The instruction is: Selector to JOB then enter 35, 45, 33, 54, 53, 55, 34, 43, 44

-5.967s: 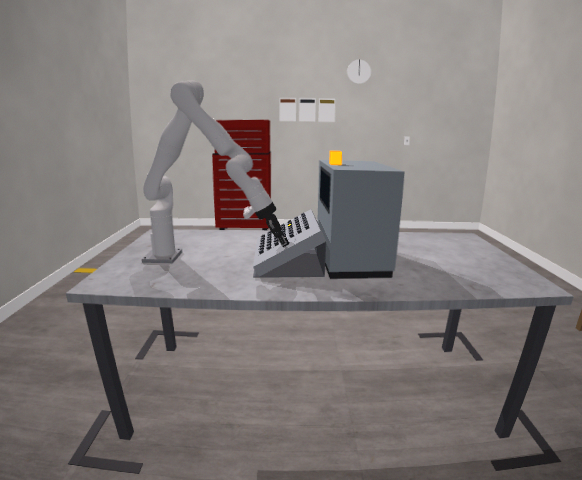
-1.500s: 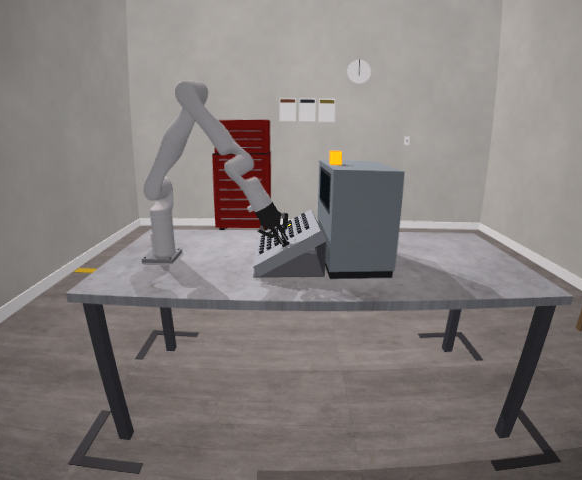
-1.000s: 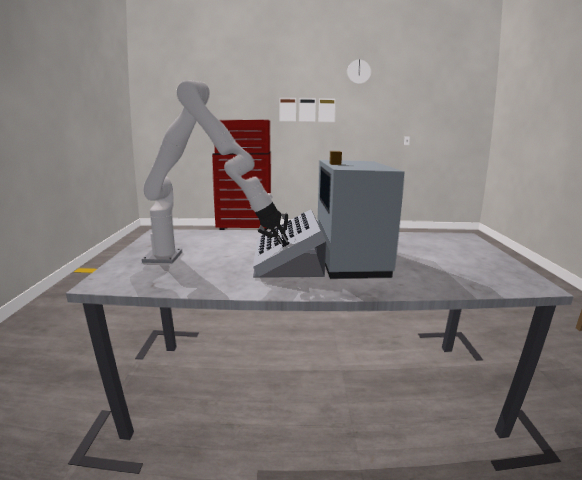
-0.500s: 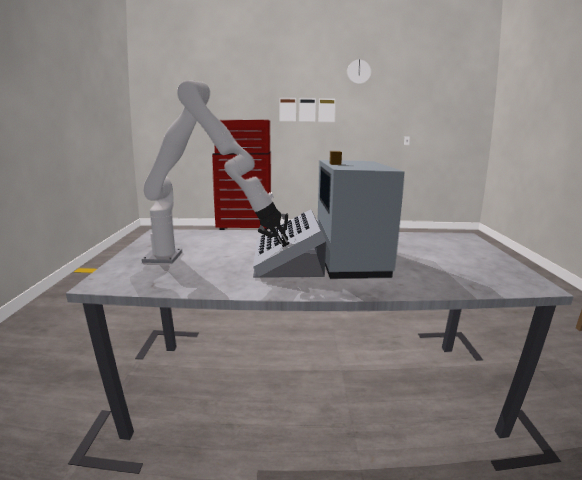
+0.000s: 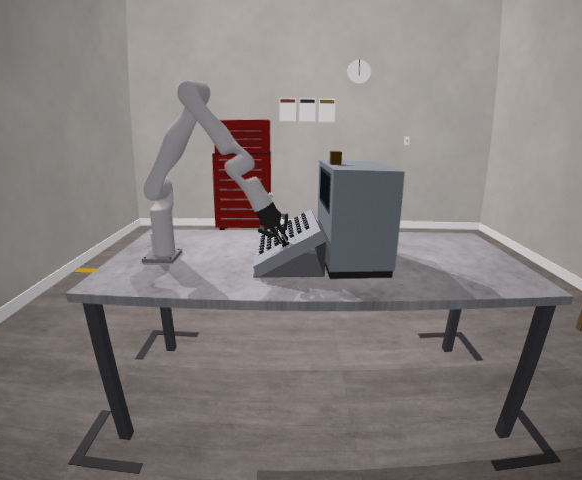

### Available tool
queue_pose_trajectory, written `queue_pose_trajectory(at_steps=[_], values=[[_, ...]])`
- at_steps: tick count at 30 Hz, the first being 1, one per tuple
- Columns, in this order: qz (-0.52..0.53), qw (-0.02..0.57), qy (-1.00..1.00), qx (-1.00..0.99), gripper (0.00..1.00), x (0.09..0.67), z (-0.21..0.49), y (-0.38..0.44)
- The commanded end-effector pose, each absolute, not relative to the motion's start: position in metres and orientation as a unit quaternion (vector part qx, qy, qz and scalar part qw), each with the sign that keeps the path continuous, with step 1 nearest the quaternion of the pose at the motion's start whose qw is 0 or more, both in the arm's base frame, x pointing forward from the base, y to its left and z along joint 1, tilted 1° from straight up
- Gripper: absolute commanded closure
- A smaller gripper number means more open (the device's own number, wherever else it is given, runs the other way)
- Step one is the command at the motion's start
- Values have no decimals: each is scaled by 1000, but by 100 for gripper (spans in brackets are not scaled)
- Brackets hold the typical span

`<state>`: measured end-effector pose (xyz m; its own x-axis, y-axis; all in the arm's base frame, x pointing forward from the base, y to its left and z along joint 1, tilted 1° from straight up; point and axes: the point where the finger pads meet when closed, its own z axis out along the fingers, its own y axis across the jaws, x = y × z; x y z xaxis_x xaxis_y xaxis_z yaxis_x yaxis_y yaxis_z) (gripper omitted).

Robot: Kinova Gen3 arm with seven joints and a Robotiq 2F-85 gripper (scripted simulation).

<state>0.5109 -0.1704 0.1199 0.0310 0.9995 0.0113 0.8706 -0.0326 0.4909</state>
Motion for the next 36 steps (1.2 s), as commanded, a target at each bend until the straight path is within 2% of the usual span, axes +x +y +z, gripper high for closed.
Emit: queue_pose_trajectory(at_steps=[1, 24, 25, 36], values=[[184, 176, 662, 706, 90, 512, 119, -171], [184, 176, 662, 706, 90, 512, 119, -171], [184, 176, 662, 706, 40, 512, 119, -171], [182, 177, 666, 701, 40, 512, 119, -171]])
